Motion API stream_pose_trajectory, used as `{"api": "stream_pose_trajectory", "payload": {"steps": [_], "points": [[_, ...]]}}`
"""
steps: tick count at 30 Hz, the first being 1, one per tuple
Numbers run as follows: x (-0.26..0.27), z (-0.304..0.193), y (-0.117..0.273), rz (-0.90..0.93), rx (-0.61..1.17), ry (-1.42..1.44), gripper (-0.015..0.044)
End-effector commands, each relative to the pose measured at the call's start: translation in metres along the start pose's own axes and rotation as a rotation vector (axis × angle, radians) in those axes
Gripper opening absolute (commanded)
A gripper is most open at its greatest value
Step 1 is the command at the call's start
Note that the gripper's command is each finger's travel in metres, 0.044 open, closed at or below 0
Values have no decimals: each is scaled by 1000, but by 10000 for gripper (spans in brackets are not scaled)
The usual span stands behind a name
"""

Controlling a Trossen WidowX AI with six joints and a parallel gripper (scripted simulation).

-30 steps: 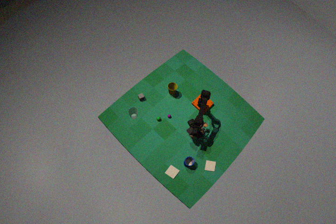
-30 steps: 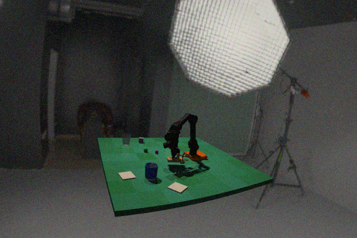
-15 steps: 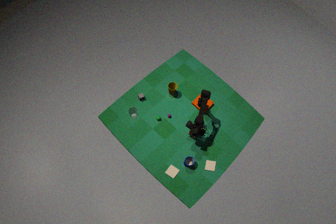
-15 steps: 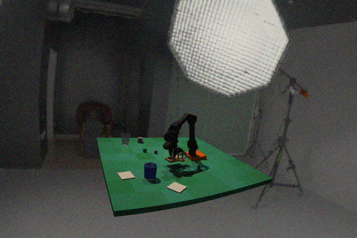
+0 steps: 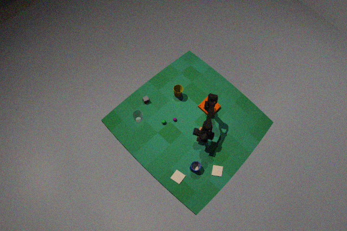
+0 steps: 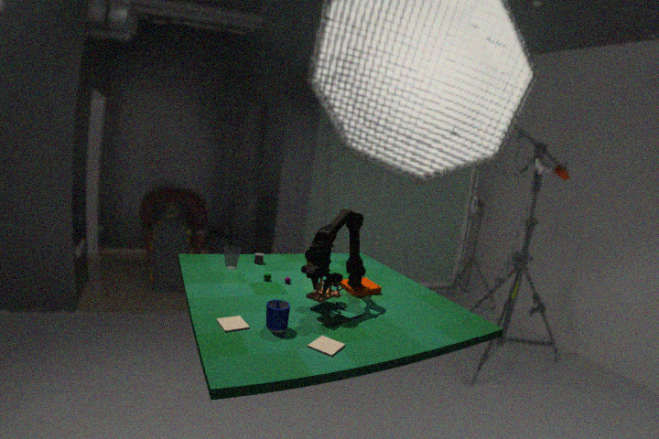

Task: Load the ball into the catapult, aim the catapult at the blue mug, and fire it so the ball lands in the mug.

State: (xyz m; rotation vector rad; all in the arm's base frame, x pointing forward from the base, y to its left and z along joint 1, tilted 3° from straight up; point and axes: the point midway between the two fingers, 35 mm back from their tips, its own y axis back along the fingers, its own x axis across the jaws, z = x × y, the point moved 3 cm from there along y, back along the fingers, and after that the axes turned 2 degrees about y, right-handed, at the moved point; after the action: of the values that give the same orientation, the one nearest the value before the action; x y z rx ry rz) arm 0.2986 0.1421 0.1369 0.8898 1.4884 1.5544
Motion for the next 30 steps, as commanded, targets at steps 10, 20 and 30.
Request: {"api": "stream_pose_trajectory", "payload": {"steps": [10, 20, 30], "points": [[1, 3, -15, -1, -5, 10, 0], [1, 3, -31, -1, -5, 10, 0], [2, 1, -43, 0, -1, 6, 0]]}}
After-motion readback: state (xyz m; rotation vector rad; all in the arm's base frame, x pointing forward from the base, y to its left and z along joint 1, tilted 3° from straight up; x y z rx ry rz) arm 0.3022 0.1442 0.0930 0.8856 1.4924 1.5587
